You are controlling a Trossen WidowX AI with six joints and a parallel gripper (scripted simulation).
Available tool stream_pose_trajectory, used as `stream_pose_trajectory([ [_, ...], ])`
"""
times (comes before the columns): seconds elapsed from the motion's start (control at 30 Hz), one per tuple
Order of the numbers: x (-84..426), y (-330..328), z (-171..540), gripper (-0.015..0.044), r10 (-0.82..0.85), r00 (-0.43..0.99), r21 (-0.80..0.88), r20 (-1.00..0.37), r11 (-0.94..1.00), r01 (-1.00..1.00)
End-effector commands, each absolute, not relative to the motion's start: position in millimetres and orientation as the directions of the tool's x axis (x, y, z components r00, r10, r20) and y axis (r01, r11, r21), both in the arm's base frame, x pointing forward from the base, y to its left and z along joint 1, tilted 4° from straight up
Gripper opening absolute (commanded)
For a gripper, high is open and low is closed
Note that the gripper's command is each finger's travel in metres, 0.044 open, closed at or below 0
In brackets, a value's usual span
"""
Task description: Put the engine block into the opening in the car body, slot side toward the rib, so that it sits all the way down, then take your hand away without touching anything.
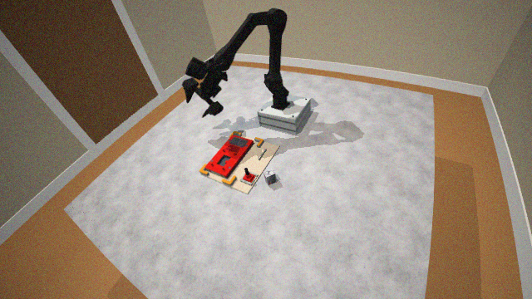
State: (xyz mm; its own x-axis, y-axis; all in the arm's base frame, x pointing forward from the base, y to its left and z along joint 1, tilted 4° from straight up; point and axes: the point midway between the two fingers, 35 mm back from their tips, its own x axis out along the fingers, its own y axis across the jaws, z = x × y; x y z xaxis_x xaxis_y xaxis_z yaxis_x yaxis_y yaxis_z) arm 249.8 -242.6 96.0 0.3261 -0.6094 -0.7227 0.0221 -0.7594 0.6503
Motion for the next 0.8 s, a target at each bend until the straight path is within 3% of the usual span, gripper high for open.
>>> stream_pose_trajectory([
  [0.0,287,-209,90,0.0440,-0.500,0.361,0.577,-0.787,-0.804,0.144],
  [0.37,350,-96,79,0.0440,-0.236,0.335,0.375,-0.912,-0.811,0.448],
  [0.77,358,55,72,0.0440,-0.038,0.132,0.123,-0.991,-0.673,0.730],
])
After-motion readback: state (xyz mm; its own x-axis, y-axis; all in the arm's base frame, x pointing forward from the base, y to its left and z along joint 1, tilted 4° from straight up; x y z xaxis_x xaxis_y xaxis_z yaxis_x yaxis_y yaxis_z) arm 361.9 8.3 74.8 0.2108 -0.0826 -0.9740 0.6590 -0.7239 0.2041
